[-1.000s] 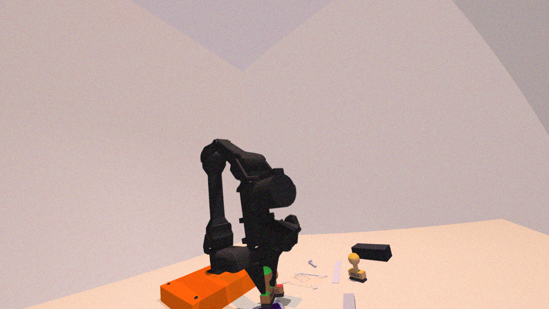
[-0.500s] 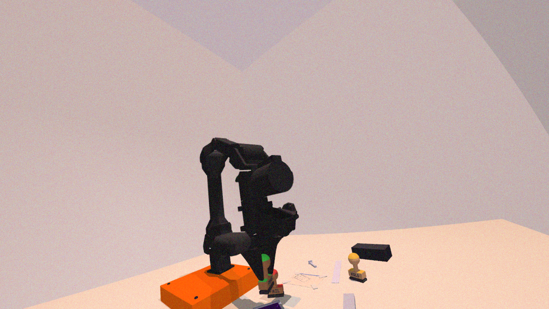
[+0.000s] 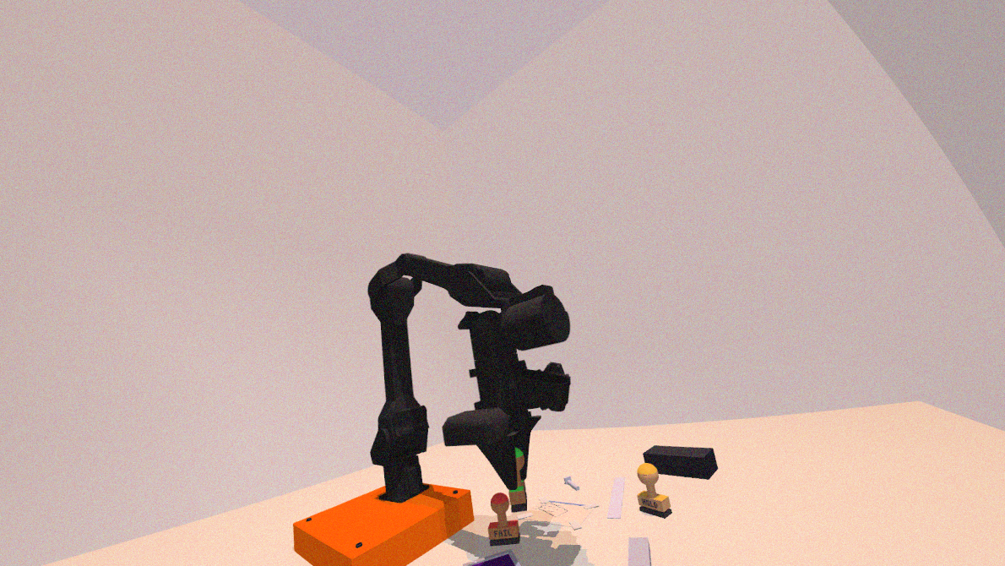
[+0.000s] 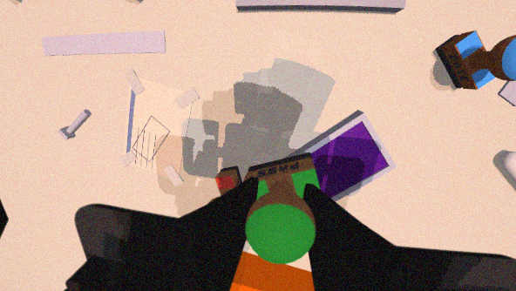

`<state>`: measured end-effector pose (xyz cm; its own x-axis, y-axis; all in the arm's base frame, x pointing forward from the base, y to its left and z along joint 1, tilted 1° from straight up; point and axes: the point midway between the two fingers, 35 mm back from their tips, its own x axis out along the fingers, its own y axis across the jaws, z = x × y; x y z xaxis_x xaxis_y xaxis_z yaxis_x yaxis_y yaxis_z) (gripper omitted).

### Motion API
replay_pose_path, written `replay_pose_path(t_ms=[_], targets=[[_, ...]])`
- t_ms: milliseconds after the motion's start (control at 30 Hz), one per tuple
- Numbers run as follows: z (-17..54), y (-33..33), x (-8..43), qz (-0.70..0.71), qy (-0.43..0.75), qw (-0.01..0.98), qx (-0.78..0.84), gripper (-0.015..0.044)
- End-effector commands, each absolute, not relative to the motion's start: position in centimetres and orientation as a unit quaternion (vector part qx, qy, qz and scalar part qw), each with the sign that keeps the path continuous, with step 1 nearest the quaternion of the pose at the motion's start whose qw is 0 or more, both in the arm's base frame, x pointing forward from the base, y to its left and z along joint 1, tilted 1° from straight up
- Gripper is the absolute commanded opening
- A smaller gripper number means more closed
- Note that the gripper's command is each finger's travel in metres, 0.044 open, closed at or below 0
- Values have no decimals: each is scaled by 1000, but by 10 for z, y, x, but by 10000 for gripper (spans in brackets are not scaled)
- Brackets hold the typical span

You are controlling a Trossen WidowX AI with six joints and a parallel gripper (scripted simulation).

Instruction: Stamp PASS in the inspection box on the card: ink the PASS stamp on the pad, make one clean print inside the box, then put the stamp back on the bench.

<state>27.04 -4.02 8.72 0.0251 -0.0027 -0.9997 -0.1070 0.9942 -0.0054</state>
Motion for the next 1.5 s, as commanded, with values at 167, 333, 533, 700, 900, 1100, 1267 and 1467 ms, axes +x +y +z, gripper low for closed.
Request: replay_pose_path(t_ms=[167,333,533,700,900,1100,1267,1467], targets=[[85,5,268,103,694,706,-99,0],[85,29,265,136,689,699,-131,0],[84,56,258,175,682,690,-169,0],[84,78,250,208,674,680,-200,0],[83,100,240,241,664,668,-233,0],[83,100,240,242,664,668,-234,0],[80,101,240,242,664,668,-234,0],[76,101,241,242,664,668,-233,0]])
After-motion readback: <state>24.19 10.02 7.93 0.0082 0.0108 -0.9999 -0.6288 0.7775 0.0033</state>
